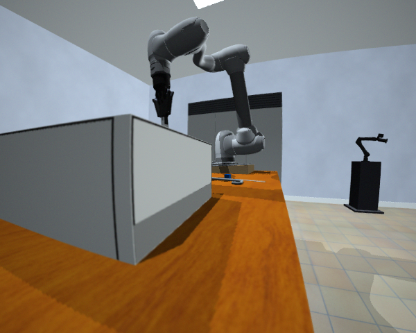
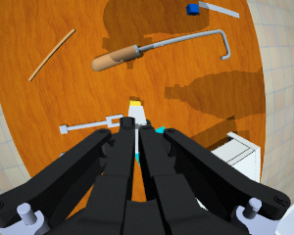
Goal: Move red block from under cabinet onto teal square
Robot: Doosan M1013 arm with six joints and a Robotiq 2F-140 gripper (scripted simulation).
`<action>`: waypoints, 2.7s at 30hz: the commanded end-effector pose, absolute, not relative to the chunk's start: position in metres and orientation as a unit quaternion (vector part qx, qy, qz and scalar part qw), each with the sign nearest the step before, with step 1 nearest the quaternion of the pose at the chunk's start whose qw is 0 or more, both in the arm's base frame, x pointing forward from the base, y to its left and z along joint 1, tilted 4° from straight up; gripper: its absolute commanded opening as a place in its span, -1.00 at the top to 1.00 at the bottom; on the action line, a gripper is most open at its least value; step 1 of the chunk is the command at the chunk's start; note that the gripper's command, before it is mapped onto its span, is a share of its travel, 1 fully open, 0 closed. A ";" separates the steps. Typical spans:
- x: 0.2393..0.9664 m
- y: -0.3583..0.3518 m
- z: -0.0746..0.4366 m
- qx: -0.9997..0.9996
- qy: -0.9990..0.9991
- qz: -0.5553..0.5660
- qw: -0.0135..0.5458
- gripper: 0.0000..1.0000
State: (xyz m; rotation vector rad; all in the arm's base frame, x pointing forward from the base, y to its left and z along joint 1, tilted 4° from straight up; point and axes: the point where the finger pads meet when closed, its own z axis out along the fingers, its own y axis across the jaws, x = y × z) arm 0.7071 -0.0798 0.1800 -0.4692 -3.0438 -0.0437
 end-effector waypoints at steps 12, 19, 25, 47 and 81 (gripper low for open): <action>0.606 -0.099 0.143 -0.019 -0.999 0.031 0.011 1.00; 0.606 -0.099 0.143 -0.019 -0.999 0.031 0.011 1.00; 0.606 -0.099 0.143 -0.019 -0.999 0.031 0.011 1.00; 0.606 -0.099 0.143 -0.020 -0.999 0.031 0.011 1.00; 0.606 -0.100 0.143 -0.689 -0.724 0.030 -0.013 1.00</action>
